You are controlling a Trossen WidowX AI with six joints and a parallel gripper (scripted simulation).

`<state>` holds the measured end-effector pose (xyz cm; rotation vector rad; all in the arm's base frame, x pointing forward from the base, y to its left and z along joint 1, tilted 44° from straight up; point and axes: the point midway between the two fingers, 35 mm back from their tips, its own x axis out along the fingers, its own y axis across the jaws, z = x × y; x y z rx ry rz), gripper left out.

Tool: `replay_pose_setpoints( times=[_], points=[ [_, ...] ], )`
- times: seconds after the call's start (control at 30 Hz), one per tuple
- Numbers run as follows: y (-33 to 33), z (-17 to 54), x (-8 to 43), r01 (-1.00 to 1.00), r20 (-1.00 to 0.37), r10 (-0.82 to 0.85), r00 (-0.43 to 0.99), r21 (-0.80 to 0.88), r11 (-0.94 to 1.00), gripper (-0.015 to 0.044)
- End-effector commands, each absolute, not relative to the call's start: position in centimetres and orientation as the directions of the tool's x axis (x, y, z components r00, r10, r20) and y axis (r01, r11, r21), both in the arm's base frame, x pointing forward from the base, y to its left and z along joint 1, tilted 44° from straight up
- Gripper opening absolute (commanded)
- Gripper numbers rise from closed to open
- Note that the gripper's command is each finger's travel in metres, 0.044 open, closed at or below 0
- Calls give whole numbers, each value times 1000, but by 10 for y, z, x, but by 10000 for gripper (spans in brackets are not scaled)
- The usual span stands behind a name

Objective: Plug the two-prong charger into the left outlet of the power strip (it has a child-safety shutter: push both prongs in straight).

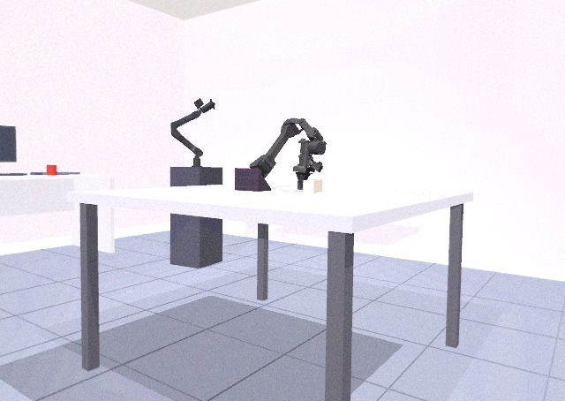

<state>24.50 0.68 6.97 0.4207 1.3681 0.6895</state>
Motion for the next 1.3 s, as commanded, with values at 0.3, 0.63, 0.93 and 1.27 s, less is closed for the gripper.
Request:
replay_pose_setpoints(
  times=[0.3, 0.63, 0.93, 1.27],
  points=[
    [7, 74, 255, -214, -743, 666, 67, 642, 737, 0],
    [8, 75, 259, -214, -743, 666, 67, 642, 737, 0],
    [8, 76, 263, -214, -743, 666, 67, 642, 737, 0],
    [8, 76, 264, -214, -743, 666, 67, 642, 736, 0]
  ],
)
